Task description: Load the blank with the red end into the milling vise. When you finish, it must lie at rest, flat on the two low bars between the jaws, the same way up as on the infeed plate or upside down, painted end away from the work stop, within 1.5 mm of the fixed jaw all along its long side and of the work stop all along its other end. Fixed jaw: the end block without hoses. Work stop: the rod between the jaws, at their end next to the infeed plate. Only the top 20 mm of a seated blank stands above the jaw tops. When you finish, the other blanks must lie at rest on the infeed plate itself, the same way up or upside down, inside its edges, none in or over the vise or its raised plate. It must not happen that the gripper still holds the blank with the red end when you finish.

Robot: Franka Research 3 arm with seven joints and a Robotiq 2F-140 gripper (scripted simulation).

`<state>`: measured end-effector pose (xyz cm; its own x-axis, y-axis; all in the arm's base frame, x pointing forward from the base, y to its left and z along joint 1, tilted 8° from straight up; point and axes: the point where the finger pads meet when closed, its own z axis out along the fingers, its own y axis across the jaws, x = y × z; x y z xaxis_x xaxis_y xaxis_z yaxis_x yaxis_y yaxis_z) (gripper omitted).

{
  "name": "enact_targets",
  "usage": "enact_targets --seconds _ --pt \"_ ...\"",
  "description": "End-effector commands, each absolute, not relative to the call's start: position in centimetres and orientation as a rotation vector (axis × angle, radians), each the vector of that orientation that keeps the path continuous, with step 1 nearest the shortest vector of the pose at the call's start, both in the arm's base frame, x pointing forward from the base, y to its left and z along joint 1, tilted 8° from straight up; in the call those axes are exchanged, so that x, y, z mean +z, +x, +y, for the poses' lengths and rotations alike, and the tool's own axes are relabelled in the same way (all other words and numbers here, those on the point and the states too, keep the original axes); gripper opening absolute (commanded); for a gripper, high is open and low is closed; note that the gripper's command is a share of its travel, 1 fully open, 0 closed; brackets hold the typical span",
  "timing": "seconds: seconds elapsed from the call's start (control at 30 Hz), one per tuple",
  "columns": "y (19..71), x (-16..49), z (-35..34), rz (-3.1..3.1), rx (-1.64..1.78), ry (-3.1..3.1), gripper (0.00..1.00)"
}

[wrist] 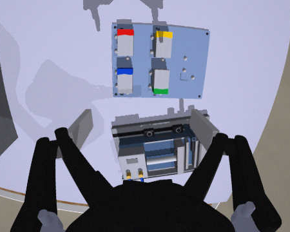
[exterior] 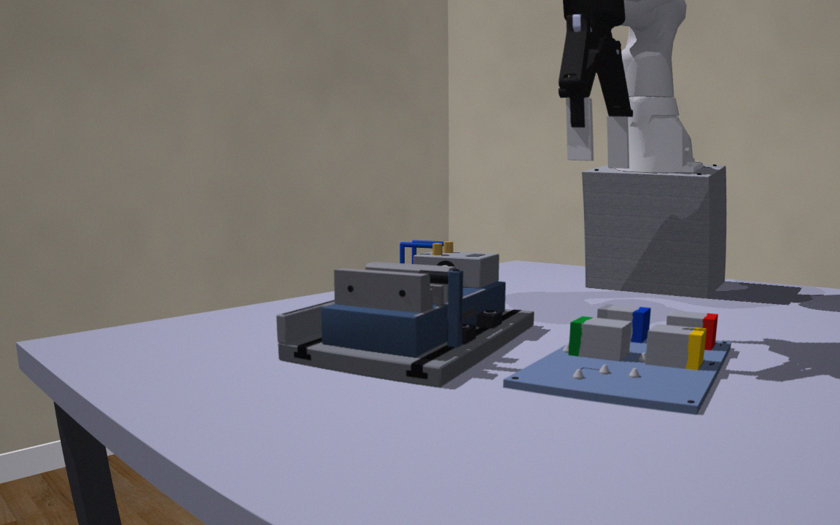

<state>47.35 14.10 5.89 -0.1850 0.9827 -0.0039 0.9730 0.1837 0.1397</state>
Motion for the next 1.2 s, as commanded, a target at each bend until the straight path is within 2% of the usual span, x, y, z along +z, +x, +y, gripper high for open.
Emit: enact_targets --seconds 0.0,1.17 --pt "47.27 5.71 14.12 2.341 0.158 1.946 1.0" --pt "47.24 5.82 14.27 2.346 0.158 1.94 1.0"
